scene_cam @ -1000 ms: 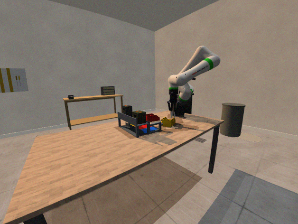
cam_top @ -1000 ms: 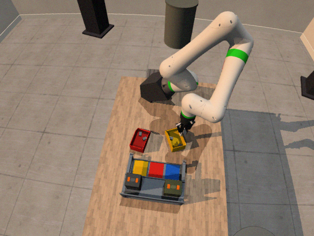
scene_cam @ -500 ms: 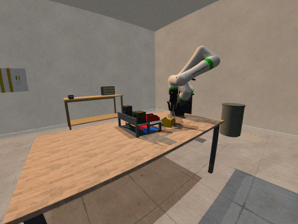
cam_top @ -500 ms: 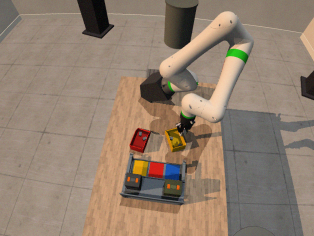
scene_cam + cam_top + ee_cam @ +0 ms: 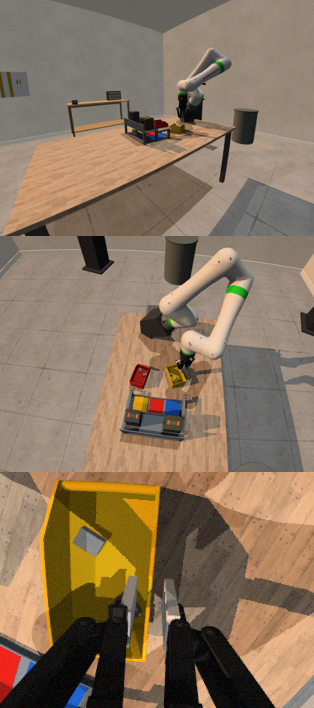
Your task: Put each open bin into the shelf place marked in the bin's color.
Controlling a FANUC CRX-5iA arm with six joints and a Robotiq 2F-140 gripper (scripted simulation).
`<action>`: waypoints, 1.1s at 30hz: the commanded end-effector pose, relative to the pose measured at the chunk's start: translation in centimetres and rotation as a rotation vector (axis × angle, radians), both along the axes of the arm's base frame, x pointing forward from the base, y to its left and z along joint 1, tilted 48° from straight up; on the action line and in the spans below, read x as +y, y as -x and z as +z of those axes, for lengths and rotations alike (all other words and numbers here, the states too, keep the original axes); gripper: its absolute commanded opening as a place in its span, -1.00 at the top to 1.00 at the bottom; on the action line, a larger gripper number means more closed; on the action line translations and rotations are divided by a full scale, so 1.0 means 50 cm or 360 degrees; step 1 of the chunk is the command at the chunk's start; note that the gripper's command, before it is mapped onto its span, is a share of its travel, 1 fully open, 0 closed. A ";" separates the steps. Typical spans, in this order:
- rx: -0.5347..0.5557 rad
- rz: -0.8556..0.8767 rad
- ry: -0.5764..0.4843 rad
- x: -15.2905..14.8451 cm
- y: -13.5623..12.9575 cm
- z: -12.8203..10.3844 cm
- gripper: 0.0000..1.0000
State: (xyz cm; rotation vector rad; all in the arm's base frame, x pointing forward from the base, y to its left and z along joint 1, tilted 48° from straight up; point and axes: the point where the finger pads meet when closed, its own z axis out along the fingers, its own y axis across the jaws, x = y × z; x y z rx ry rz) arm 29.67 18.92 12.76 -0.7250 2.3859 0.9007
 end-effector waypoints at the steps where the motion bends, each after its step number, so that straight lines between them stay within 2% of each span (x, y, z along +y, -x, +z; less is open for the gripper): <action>1: 0.0000 -0.0001 0.0000 0.004 -0.002 -0.004 0.69; 33: 0.0000 -0.0001 0.0000 0.046 -0.017 -0.044 0.69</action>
